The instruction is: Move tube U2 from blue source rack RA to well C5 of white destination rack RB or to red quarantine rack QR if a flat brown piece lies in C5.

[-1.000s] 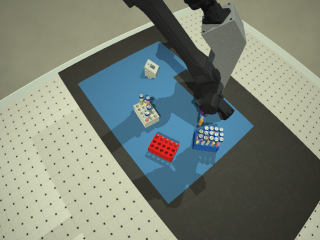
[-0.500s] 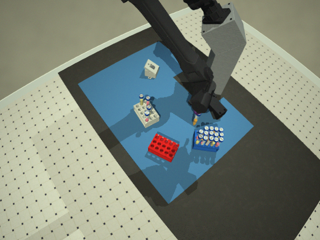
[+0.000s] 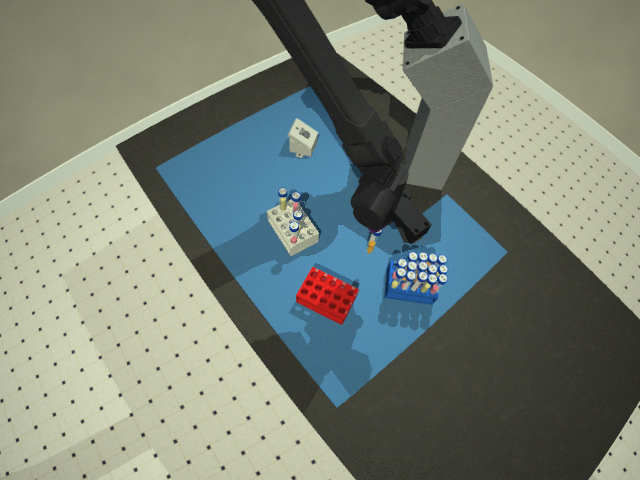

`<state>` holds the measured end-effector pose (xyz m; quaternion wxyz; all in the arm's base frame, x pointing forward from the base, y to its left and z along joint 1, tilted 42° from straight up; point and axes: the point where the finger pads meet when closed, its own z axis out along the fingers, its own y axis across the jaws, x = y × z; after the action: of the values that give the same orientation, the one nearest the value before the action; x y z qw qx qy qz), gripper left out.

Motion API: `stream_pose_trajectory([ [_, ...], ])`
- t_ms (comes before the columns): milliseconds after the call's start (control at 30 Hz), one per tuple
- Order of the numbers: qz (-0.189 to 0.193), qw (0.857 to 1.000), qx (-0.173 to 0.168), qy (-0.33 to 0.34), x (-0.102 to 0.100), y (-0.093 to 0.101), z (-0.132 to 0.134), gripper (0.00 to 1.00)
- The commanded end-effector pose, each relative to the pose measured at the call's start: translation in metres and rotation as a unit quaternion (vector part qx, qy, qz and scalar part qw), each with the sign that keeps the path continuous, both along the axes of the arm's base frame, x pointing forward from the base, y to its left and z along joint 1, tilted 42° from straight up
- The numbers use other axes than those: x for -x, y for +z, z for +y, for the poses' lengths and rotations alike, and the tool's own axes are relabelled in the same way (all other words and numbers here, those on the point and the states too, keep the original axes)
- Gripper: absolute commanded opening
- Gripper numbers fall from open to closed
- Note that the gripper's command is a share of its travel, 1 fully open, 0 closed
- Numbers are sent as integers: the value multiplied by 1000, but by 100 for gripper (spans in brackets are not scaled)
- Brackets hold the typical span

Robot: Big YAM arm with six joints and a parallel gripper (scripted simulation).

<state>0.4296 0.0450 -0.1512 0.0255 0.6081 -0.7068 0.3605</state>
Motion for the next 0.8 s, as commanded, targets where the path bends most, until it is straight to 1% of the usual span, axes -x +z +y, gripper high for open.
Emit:
stream_pose_trajectory([
  [0,1,1000,0,15,-10,13,6,0],
  [33,1,1000,0,9,-13,15,0,0],
  [400,-1,1000,0,10,-40,40,-12,0],
  [500,-1,1000,0,11,-42,42,-13,0],
  [533,-1,1000,0,27,-44,44,2,0],
  [600,-26,999,-18,-23,-50,49,-17,0],
  [667,-44,997,-31,-48,-51,50,-18,0],
  [700,-46,997,-35,-59,-46,45,-18,0],
  [767,-58,995,-47,-72,-41,41,-8,0],
])
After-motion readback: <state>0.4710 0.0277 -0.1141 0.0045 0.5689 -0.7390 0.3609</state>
